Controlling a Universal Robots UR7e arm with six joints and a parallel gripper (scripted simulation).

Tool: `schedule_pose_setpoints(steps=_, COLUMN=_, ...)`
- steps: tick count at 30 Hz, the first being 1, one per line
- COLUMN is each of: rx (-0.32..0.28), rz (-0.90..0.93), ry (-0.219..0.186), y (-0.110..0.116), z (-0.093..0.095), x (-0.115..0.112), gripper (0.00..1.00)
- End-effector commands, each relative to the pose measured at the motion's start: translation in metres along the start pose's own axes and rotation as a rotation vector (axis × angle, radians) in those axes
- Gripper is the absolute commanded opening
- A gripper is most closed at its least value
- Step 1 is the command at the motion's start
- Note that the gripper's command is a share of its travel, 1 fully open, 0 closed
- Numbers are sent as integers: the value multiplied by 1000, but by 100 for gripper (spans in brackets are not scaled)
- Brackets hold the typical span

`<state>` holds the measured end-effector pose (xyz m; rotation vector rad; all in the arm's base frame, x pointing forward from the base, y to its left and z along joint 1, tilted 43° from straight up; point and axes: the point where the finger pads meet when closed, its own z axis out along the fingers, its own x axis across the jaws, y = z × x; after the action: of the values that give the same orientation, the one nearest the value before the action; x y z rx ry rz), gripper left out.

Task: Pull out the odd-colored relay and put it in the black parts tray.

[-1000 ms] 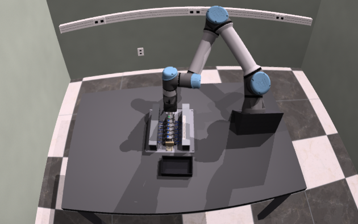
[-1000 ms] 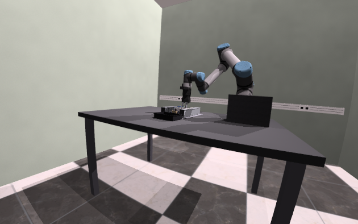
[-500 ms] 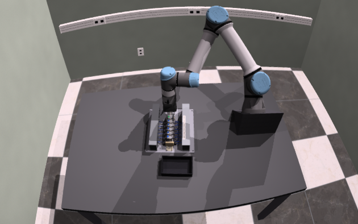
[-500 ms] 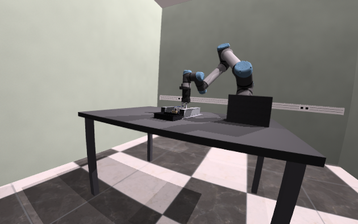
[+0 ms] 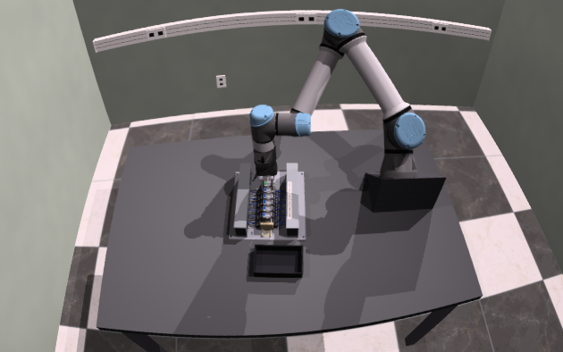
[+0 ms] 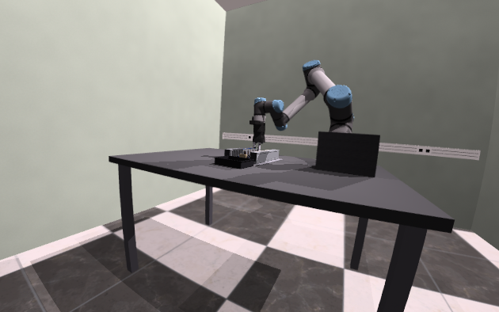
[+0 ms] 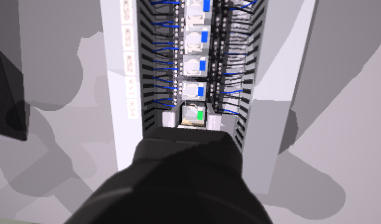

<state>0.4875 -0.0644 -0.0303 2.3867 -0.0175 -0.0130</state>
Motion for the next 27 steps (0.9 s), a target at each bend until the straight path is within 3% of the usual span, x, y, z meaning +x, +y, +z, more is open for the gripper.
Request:
schedule_pose_setpoints(steps=1, rx=0, rz=0, ry=3, y=0, z=0, x=0, gripper=0)
schedule_pose_setpoints(steps=27, rx=0, rz=0, ry=58, y=0, z=-1, x=-1, gripper=0)
